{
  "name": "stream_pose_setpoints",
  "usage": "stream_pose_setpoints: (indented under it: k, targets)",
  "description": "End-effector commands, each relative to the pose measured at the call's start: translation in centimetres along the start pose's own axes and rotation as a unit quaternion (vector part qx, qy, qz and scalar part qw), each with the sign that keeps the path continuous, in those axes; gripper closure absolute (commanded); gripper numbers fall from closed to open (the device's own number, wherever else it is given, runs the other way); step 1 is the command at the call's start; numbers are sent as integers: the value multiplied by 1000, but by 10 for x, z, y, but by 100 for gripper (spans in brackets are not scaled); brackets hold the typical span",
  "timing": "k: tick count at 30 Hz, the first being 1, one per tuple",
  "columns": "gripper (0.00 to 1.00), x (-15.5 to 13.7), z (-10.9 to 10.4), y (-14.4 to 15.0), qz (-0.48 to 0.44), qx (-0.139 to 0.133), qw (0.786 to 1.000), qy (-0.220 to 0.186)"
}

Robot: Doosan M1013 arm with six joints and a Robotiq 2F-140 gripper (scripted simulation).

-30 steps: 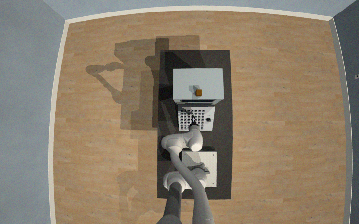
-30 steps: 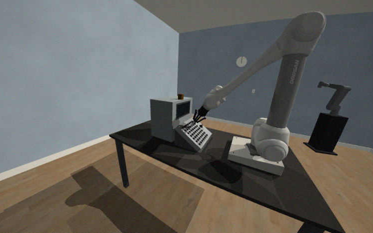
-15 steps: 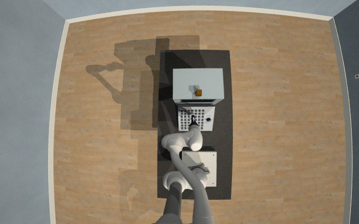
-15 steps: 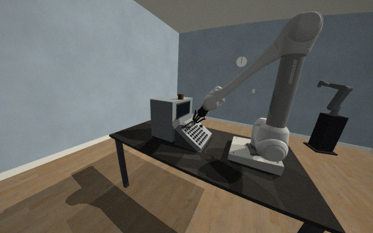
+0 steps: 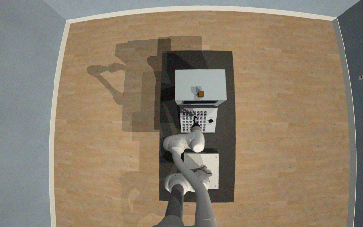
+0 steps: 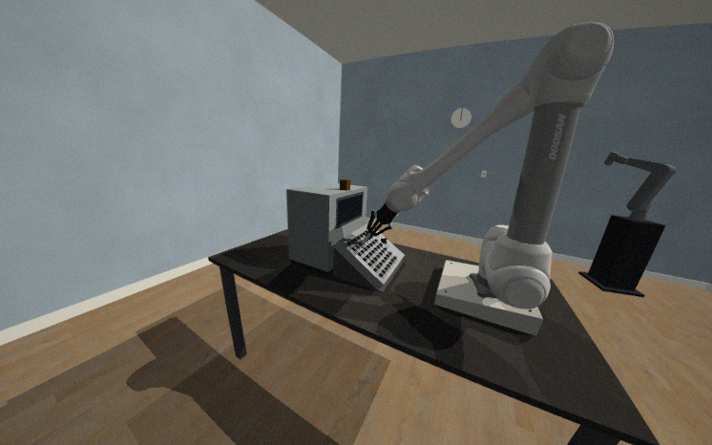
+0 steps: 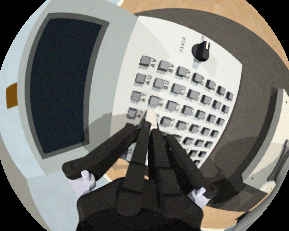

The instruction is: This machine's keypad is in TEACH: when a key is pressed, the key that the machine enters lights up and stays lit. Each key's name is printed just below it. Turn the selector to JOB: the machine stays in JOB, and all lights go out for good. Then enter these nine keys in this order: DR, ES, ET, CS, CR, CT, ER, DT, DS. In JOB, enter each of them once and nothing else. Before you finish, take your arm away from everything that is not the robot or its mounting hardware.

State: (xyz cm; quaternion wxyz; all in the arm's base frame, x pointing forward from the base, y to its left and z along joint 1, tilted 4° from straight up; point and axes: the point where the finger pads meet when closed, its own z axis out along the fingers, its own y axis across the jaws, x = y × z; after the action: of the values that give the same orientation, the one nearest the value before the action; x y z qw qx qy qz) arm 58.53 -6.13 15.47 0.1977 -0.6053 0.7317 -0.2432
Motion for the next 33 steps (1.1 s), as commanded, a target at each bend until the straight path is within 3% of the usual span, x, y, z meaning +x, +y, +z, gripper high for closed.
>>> stream_pose_setpoints:
  k: [1,33]
  targets:
    - [100,0,0,0,0,0,1000,0]
    - [100,0,-4,0,0,0,1000,0]
